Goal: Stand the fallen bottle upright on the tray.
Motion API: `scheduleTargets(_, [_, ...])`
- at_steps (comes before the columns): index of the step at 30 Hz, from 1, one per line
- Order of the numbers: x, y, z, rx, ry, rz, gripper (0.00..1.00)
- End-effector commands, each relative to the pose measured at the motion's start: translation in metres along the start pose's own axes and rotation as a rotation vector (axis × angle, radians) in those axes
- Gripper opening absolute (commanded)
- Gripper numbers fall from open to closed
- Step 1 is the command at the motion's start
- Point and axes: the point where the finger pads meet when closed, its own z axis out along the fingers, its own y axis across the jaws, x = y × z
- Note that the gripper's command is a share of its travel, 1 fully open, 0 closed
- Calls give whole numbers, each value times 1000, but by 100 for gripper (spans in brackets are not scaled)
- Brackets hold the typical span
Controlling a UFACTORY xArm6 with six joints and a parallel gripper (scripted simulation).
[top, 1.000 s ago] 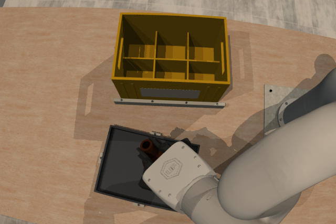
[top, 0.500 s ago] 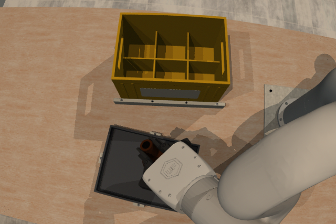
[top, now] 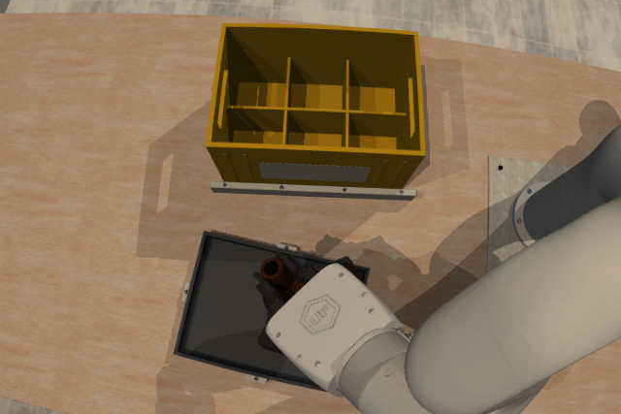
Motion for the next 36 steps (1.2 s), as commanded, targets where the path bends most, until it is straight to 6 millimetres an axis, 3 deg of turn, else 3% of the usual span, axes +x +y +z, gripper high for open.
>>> scheduleTargets(1, [-1,1,-1,-1,-10,3,0])
scheduleTargets(36, [-1,2,-3,-8,-132,6,0])
